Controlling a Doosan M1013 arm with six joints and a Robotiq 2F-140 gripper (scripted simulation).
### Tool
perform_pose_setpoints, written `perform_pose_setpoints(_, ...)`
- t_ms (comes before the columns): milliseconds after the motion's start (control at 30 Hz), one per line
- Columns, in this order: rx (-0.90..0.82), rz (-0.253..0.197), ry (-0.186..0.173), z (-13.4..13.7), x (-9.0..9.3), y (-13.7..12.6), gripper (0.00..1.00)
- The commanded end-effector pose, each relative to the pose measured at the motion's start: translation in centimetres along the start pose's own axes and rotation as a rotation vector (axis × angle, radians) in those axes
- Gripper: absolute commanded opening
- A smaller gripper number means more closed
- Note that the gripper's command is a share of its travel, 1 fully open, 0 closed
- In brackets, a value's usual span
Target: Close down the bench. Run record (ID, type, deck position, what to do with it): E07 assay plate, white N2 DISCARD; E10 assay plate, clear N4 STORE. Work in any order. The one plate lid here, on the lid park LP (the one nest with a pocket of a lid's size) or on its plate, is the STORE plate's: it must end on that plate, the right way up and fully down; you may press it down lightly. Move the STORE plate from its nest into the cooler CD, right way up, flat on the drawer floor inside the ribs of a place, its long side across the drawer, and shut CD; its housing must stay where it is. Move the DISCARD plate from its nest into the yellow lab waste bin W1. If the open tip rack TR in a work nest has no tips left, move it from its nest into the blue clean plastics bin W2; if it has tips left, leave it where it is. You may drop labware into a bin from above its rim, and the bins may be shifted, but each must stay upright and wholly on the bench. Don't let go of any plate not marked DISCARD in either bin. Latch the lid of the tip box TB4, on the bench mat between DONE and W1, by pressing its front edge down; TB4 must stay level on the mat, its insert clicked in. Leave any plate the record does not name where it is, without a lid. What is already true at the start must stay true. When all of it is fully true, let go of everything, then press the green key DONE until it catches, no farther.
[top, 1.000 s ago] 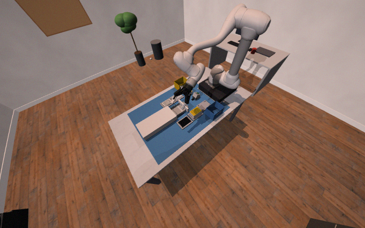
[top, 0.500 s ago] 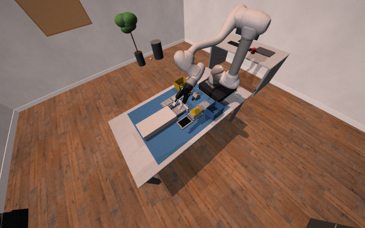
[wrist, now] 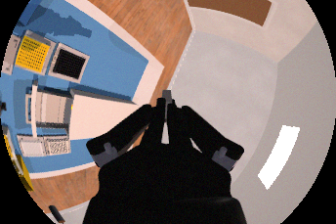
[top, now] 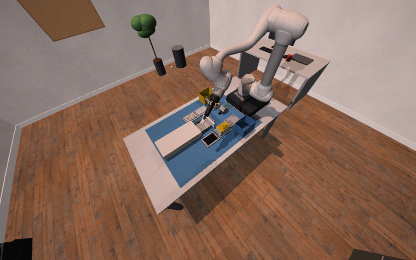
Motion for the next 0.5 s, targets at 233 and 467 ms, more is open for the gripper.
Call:
perform_pose_setpoints(233, -0.364, 0.058, -0.017, -0.23, -0.51, 0.5, 0.0)
perform_pose_setpoints(467, -0.528, 0.086, -0.022, -0.48, -0.76, 0.73, 0.0)
Point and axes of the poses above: the point where the finger pads meet when closed, its own x axis out along the fingers, its own z axis across the jaws, y = z × x, the point moved 6 cm from there along -x, back along the fingers, and after that the axes turned 8 degrees about x, right-handed, at the moved point
